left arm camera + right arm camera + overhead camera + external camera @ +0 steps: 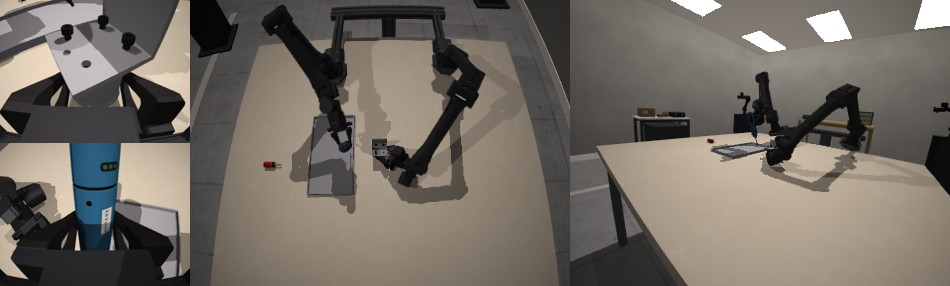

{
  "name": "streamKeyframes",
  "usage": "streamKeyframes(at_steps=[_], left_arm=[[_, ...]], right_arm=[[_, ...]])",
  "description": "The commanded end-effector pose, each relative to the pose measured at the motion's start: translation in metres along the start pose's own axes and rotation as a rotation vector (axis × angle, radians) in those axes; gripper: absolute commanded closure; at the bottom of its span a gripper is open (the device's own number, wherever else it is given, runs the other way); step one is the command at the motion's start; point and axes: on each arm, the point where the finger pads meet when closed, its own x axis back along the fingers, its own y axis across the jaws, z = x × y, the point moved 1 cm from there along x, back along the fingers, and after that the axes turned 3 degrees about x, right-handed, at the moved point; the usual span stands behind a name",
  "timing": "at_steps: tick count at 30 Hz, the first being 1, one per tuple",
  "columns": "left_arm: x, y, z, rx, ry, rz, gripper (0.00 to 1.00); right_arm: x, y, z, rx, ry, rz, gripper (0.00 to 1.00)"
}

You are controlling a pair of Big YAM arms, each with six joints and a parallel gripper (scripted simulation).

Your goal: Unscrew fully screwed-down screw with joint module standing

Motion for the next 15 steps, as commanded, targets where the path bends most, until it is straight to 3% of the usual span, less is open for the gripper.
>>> streamKeyframes(at_steps=[1,5,6,15], left_arm=[[0.004,0.009,-0.007,-0.026,0.002,-0.015,0.41],[0.004,0.009,-0.007,-0.026,0.002,-0.015,0.41],[0.004,0.009,-0.007,-0.026,0.002,-0.015,0.41],[0.004,0.009,-0.007,-0.026,0.002,-0.015,0.41]], right_arm=[[-0.009,-0.017,-0.046,-0.058,-0.074,0.026,0.58],[-0.007,-0.007,-0.056,-0.06,-0.111,0.008,0.58],[-0.01,-0.021,-0.044,-0.064,-0.065,0.032,0.58],[-0.016,-0.055,-0.032,-0.122,0.014,0.082,0.58]])
